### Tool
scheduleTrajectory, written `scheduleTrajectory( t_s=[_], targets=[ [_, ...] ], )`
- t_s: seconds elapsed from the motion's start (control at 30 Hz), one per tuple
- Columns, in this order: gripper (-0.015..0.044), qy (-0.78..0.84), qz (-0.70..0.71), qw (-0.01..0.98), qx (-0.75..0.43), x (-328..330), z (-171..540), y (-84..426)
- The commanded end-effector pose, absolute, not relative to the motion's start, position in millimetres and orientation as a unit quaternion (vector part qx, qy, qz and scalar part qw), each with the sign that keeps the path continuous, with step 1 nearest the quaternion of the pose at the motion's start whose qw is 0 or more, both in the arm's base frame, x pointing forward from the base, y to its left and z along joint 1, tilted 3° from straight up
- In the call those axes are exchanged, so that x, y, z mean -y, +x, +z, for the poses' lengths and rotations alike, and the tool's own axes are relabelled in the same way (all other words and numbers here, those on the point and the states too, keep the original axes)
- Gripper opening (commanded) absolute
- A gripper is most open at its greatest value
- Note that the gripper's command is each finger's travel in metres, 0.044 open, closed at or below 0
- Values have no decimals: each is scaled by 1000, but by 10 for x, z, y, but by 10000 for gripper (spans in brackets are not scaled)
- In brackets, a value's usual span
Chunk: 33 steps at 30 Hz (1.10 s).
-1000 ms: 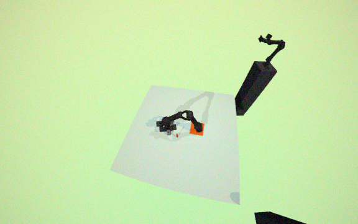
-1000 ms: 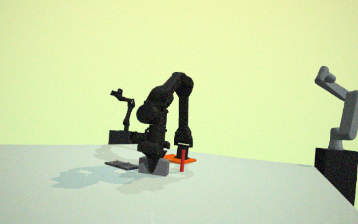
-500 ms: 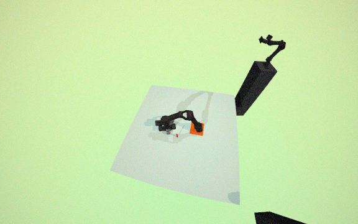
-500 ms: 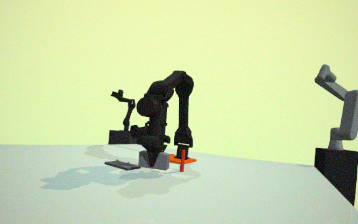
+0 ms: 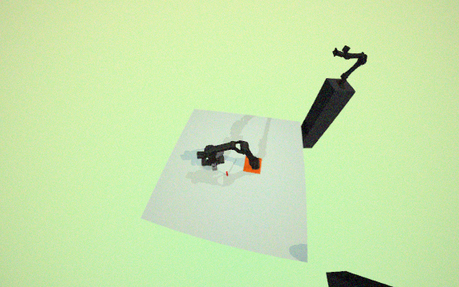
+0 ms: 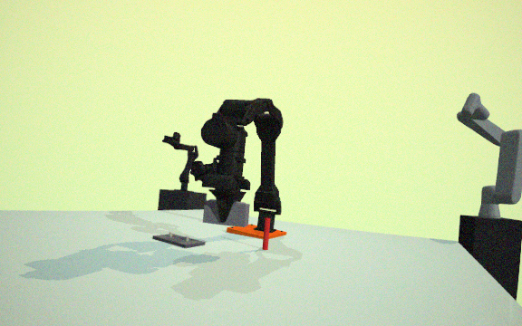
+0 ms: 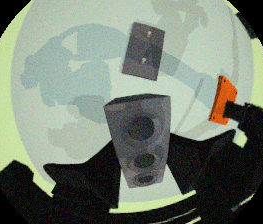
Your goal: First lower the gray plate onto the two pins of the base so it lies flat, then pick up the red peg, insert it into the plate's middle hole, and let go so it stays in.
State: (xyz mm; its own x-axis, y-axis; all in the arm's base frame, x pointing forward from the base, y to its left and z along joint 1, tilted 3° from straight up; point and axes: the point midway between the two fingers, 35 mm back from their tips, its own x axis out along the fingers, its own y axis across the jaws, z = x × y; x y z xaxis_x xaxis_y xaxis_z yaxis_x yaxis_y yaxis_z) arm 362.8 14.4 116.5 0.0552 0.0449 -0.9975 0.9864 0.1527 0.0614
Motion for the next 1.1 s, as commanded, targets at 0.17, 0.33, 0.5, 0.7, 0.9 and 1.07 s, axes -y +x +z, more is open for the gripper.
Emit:
scheduleTrajectory(
  t_s=[0.17, 0.33, 0.5, 0.7, 0.9, 1.07],
  targets=[
    [0, 487, -434, 540, -532, -146, 1468, 3604],
    [0, 487, -434, 540, -532, -144, 1626, 3575],
    [0, 487, -434, 540, -532, -142, 1783, 3537],
    [0, 489, -437, 538, -530, -101, 1803, 3532],
    [0, 499, -448, 528, -520, 65, 1700, 3557],
    [0, 508, -457, 520, -513, 199, 1618, 3567]
  ],
)
